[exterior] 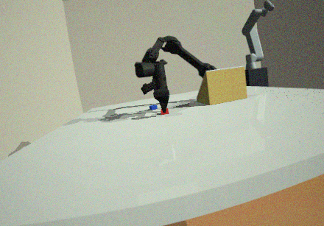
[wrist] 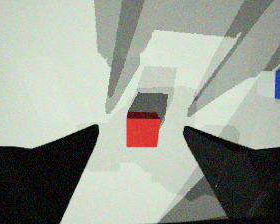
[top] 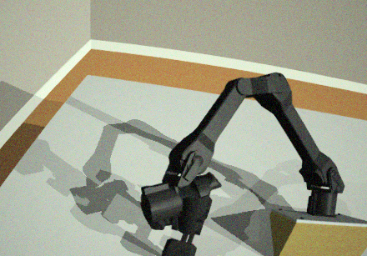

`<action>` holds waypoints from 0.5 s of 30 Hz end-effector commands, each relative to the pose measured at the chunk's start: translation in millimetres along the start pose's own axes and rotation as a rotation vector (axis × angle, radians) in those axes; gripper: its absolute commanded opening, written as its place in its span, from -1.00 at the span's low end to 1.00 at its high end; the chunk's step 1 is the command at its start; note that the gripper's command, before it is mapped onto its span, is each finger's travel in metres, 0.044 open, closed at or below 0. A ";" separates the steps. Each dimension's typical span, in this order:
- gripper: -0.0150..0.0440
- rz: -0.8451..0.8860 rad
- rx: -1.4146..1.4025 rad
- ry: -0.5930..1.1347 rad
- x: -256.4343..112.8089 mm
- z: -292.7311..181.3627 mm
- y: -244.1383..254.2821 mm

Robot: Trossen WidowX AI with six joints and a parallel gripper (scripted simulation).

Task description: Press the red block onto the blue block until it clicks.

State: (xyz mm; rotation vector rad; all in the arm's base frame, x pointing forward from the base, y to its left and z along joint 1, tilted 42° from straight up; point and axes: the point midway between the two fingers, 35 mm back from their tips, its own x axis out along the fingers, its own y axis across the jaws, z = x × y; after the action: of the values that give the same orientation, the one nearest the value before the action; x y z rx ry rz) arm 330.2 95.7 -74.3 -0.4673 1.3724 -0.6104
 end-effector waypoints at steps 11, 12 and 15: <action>0.20 -0.007 -0.008 0.002 7.1 -1.9 0.4; 0.11 -0.007 -0.008 0.002 7.1 -1.9 0.4; -0.02 -0.007 -0.008 0.002 7.1 -1.9 0.4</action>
State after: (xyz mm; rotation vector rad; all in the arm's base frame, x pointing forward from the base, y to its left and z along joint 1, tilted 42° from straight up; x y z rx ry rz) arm 328.8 91.7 -79.7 -0.4739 1.3777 -0.6121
